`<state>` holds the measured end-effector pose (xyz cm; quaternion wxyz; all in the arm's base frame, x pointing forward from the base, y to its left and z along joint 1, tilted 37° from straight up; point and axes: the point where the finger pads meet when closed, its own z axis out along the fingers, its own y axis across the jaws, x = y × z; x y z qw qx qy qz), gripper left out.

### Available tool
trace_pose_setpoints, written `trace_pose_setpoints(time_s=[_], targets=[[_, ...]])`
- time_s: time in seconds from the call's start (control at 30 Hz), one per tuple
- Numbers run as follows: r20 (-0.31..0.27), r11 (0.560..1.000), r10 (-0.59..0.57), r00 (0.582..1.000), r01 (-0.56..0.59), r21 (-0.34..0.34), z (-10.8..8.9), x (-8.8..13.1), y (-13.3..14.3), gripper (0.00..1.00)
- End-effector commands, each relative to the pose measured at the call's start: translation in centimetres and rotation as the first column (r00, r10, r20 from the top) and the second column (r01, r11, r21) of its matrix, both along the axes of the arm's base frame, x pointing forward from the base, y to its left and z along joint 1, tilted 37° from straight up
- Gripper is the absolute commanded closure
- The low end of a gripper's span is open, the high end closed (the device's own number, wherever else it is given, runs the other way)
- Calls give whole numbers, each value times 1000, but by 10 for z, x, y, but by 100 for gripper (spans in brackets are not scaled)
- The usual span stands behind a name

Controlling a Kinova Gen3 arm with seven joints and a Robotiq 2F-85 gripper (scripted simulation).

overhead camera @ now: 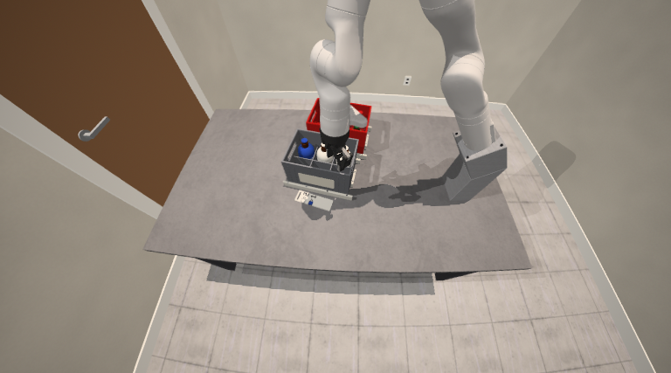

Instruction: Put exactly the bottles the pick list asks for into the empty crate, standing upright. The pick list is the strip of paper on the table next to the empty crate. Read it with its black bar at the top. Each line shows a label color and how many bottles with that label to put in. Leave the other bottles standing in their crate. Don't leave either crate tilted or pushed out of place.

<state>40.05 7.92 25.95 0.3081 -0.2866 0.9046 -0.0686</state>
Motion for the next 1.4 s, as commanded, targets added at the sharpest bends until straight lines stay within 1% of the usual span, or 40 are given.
trace_pose_setpoints(time_s=[0.0,0.43,0.5,1.0,1.07,1.37], targets=[[10,1000,-16,1000,16,-16,-1,-8,11,33],[10,1000,-16,1000,16,-16,-8,-47,62,33],[10,1000,-16,1000,16,-16,-8,-47,62,33],[10,1000,-15,1000,16,-16,-17,-91,122,33],[10,1000,-15,1000,16,-16,-17,-91,122,33],[10,1000,-15,1000,15,-16,-22,-118,158,33]])
